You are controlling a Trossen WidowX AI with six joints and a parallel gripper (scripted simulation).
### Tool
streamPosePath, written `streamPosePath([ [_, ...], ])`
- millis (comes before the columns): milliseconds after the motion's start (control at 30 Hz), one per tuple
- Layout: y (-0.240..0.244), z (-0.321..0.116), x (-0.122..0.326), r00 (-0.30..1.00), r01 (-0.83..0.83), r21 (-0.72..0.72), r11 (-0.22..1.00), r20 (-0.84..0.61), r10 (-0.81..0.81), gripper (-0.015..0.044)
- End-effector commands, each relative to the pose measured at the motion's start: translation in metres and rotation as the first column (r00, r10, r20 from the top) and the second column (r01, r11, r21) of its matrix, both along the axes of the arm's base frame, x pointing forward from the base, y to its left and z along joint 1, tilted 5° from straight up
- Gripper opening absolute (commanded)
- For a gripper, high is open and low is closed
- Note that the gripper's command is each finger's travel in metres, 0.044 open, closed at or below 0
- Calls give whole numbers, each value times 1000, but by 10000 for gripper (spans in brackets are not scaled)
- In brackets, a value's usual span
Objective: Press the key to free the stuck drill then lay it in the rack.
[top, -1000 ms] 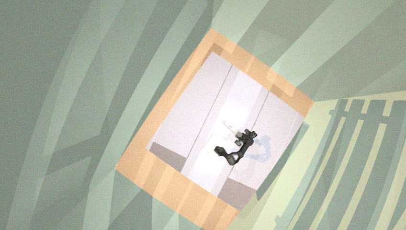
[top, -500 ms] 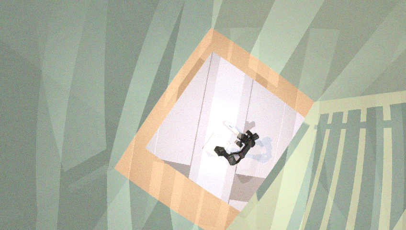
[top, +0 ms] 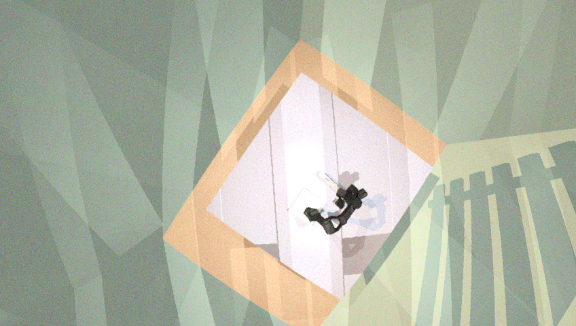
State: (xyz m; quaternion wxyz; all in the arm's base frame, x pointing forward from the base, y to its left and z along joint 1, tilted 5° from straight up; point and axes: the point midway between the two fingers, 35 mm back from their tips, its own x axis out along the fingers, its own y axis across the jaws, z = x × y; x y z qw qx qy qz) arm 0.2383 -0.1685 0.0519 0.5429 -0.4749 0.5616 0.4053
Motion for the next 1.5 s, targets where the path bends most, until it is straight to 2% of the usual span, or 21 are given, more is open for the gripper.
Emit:
streamPosePath([
  [0, 2, -1, 1, 1000, 3, 1, 1000, 1, -3, 420],
  [33, 3, -1, 1, 1000, 2, 1, 1000, 1, -2, 440],
  [1033, 15, -8, 4, 1000, 2, 2, 1000, 1, -2, 440],
  [1467, 13, -6, 4, 1000, -3, -1, 1000, 2, 3, 99],
])
